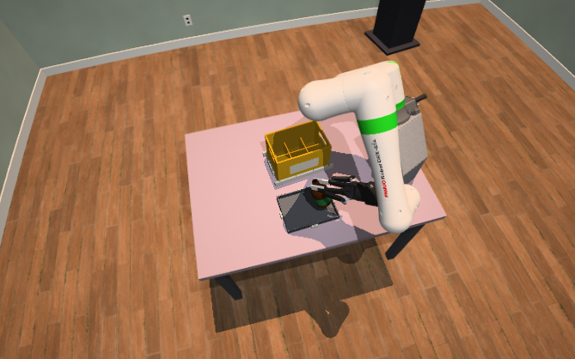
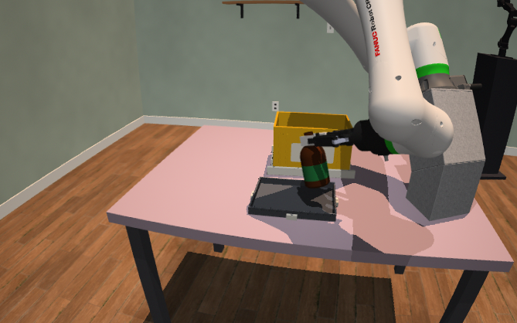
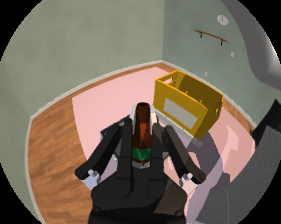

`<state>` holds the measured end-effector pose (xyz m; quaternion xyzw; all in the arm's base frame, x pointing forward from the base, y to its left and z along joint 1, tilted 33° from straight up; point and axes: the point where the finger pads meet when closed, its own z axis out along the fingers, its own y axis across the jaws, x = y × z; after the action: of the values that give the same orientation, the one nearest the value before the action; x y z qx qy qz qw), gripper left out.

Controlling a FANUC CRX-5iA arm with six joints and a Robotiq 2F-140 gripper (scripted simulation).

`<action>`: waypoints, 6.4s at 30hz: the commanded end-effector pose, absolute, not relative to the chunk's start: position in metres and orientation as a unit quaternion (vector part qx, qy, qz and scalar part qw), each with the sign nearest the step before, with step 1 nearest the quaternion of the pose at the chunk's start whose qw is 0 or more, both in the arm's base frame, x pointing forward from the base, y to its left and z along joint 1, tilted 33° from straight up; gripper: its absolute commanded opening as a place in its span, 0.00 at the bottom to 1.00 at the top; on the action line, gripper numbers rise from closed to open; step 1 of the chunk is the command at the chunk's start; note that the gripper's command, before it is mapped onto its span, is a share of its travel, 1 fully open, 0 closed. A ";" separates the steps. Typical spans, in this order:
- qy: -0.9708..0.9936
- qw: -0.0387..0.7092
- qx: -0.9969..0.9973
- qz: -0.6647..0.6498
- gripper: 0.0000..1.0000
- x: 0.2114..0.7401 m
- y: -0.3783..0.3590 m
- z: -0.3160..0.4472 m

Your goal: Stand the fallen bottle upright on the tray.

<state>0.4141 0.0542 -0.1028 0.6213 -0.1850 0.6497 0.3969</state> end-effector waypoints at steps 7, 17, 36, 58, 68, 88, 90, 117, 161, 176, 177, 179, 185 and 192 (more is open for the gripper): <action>-0.185 0.397 0.621 0.650 0.00 0.415 0.051 -0.108; -0.185 0.397 0.621 0.650 0.00 0.416 0.047 -0.115; -0.185 0.397 0.621 0.650 0.00 0.419 0.036 -0.132; -0.185 0.397 0.621 0.650 0.00 0.422 0.026 -0.149; -0.185 0.397 0.621 0.650 0.00 0.422 0.024 -0.152; -0.185 0.397 0.621 0.650 0.00 0.423 0.023 -0.153; -0.185 0.397 0.621 0.650 0.00 0.423 0.023 -0.153; -0.185 0.397 0.621 0.650 0.00 0.423 0.023 -0.153; -0.185 0.397 0.621 0.650 1.00 0.423 0.023 -0.153; -0.185 0.397 0.621 0.650 1.00 0.423 0.023 -0.153; -0.185 0.397 0.621 0.650 1.00 0.423 0.023 -0.153; -0.185 0.397 0.621 0.650 1.00 0.423 0.023 -0.153; -0.185 0.397 0.621 0.650 1.00 0.423 0.023 -0.153; -0.185 0.397 0.621 0.650 1.00 0.423 0.023 -0.153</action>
<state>0.4225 0.0231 -0.1530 0.6213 -0.1850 0.6498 0.3969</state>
